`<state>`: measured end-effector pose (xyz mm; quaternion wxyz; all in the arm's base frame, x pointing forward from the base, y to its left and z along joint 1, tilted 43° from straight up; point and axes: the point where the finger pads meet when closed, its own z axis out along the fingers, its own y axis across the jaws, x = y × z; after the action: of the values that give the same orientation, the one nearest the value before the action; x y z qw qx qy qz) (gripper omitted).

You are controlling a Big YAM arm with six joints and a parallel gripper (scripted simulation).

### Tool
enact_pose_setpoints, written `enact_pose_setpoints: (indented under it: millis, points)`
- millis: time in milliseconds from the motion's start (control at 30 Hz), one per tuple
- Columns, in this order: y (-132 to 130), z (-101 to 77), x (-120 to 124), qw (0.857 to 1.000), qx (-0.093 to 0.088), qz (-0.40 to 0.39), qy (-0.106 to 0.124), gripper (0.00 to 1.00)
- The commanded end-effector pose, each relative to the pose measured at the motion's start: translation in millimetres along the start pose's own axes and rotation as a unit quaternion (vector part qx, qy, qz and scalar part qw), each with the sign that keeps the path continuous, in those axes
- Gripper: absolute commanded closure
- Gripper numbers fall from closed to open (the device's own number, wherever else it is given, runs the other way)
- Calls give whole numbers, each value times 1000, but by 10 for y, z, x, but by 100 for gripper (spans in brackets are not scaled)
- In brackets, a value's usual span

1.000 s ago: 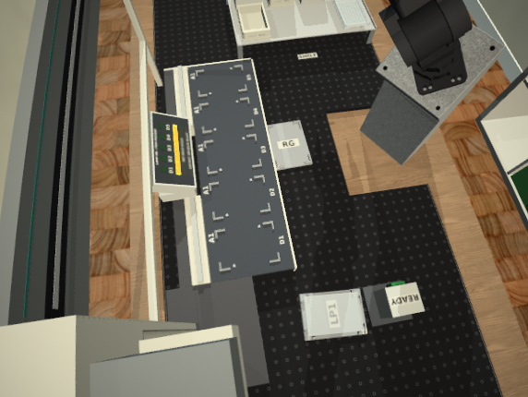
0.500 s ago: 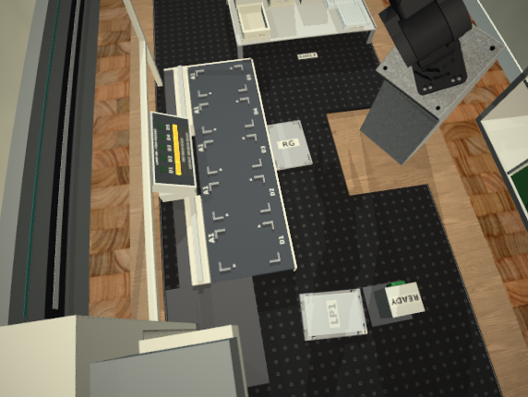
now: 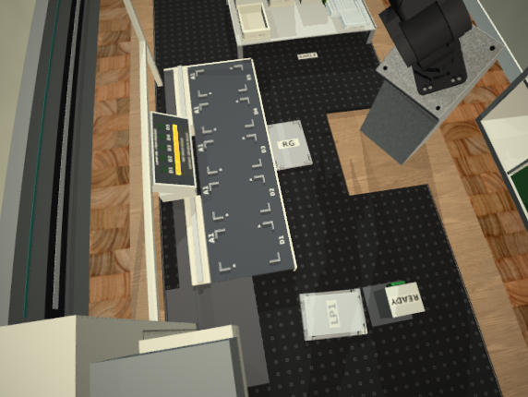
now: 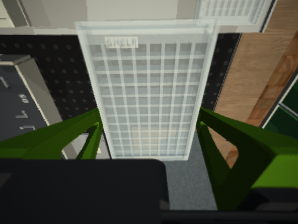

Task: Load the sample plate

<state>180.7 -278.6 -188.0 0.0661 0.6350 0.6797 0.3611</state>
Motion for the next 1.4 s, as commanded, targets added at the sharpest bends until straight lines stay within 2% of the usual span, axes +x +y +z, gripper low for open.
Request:
enact_pose_setpoints:
  millis: [0, 467, 1367]
  points:
    - [104, -99, -19, 1000, -2, -10, -20, 100]
    - [111, -78, 270, 1000, -1, -11, -18, 100]
    - [99, -99, 248, 1000, -3, -9, -21, 100]
